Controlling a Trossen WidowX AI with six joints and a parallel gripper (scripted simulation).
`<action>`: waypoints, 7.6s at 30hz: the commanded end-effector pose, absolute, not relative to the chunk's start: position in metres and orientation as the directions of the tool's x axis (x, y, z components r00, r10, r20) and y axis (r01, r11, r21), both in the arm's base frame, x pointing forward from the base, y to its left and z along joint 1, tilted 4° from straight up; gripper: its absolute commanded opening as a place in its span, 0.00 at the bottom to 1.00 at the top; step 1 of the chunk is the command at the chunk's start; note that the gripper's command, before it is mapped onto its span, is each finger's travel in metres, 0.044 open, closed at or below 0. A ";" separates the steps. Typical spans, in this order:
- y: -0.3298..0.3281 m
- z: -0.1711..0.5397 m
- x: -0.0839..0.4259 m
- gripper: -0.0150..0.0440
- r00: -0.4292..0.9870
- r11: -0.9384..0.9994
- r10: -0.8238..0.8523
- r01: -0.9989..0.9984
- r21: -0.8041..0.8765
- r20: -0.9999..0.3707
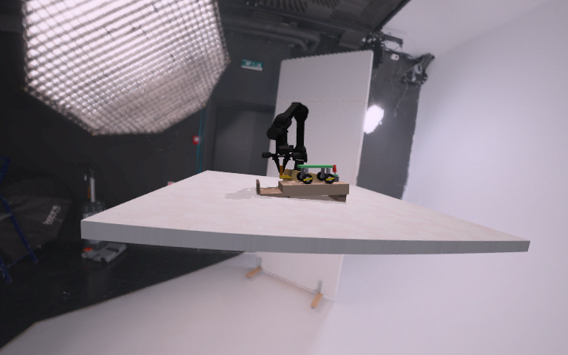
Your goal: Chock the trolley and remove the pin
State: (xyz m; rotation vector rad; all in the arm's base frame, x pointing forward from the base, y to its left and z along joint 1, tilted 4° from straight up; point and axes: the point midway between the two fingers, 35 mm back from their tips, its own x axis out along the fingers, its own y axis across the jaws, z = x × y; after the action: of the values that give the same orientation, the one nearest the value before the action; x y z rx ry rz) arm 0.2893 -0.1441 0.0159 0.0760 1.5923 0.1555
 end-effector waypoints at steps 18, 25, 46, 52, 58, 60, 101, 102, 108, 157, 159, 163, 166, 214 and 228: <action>-0.129 0.008 0.287 0.25 -0.035 0.987 0.154 -0.045 0.156 -0.987; -0.123 0.010 0.288 0.25 -0.035 0.987 0.155 -0.045 0.156 -0.987; -0.114 0.013 0.289 0.25 -0.032 0.988 0.148 -0.046 0.150 -0.988; -0.114 0.013 0.289 0.34 -0.032 0.988 0.148 -0.046 0.150 -0.988; -0.114 0.013 0.289 0.58 -0.032 0.988 0.148 -0.046 0.150 -0.988; -0.114 0.014 0.289 0.58 -0.032 0.988 0.149 -0.046 0.150 -0.988; -0.040 0.093 0.329 0.58 0.042 0.880 0.183 0.437 0.183 -0.982; -0.036 0.094 0.329 0.58 0.041 0.862 0.189 0.471 0.186 -0.981; -0.007 0.100 0.331 0.58 0.033 0.730 0.226 0.656 0.192 -0.973; 0.105 0.097 0.314 0.58 -0.038 0.051 0.350 0.998 -0.022 -0.936; 0.106 0.096 0.314 0.58 -0.038 0.051 0.350 0.998 -0.022 -0.936; 0.106 0.095 0.314 0.58 -0.038 0.051 0.350 0.998 -0.022 -0.936; 0.107 0.092 0.314 0.58 -0.038 0.051 0.351 0.998 -0.022 -0.936; 0.118 0.064 0.314 0.25 -0.036 0.052 0.351 0.998 -0.019 -0.936; 0.114 0.078 0.313 0.25 -0.039 0.051 0.351 0.998 -0.022 -0.936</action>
State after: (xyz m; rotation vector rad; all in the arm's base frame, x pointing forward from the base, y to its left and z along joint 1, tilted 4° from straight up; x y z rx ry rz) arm 0.3126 0.1141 0.0741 1.4157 1.5108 -1.0134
